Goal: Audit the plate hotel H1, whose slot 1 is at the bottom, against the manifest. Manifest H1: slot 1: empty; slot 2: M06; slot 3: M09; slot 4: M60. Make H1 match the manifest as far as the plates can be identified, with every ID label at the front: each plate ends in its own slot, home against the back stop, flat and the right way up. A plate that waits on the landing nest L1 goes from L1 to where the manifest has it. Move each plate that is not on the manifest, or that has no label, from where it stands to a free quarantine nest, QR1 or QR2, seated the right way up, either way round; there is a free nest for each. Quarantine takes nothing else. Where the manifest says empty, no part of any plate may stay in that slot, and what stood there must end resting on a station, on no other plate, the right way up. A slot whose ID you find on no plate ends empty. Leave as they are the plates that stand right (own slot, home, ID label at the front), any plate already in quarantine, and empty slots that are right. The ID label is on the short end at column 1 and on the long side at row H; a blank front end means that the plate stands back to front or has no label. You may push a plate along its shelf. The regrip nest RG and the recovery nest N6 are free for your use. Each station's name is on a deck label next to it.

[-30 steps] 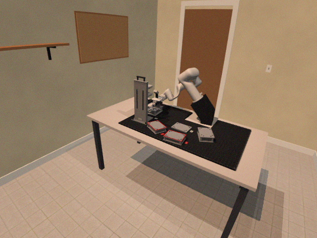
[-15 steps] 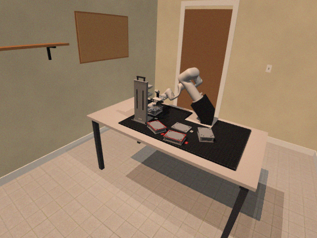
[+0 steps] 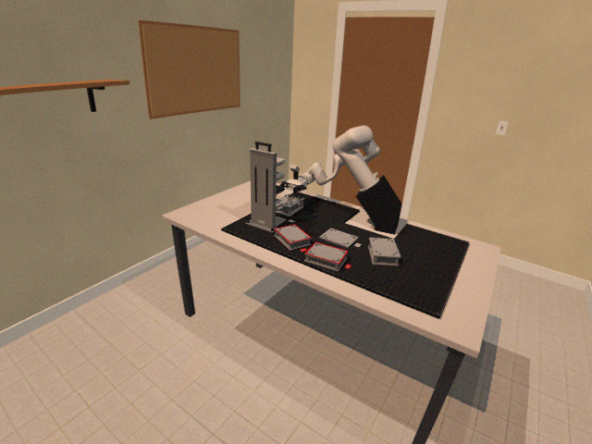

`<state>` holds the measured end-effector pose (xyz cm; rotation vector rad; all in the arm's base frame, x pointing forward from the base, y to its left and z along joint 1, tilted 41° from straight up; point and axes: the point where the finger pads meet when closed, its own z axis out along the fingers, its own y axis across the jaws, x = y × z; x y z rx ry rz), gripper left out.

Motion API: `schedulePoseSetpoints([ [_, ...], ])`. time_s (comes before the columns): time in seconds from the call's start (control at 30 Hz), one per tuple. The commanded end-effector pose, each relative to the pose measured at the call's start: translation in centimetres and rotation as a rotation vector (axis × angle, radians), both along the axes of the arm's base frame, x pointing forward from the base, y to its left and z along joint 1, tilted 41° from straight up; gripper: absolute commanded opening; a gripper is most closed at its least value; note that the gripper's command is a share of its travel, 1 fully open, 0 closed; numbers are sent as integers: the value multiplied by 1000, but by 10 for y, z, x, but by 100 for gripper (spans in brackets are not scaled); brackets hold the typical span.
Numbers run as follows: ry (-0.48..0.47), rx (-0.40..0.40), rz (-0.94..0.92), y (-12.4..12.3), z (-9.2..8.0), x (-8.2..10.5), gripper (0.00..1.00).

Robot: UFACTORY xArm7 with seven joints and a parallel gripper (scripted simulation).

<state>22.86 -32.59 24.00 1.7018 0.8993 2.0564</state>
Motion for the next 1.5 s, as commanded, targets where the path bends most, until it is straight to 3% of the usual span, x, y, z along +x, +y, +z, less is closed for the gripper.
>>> schedulePoseSetpoints([
  [0.0,0,-2,0,5,7,-2,100],
  [1.47,1,-2,-1,65,84,-26,100],
])
